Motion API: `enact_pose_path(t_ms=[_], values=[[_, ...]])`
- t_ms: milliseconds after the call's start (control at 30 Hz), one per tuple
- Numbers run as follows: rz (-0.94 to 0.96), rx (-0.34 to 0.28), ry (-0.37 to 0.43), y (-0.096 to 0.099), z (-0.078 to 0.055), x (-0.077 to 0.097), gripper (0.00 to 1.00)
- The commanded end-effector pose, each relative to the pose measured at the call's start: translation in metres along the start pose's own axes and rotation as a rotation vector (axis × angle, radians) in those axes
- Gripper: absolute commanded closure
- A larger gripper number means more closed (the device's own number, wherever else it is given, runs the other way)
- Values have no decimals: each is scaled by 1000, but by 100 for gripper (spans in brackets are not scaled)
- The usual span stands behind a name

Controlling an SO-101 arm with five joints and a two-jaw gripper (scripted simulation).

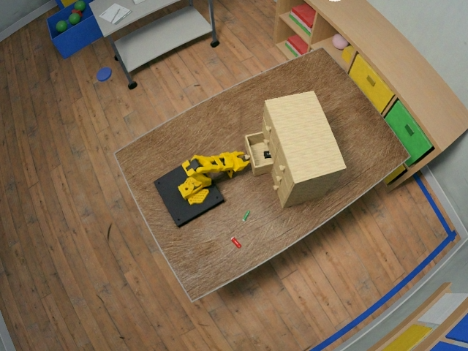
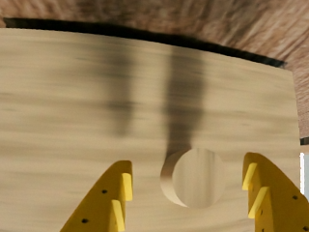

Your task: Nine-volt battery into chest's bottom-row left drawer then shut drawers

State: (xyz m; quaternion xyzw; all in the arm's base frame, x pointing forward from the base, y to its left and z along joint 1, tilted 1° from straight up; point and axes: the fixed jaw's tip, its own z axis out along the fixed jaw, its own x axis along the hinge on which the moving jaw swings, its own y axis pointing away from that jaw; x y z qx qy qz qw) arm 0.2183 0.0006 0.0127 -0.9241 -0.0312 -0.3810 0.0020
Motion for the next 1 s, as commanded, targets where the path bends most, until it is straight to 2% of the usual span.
enact_pose_path(t_ms=[0, 967], values=[[-2, 5, 12, -1, 1, 3, 79], [-5, 8, 12, -3, 2, 6, 79]])
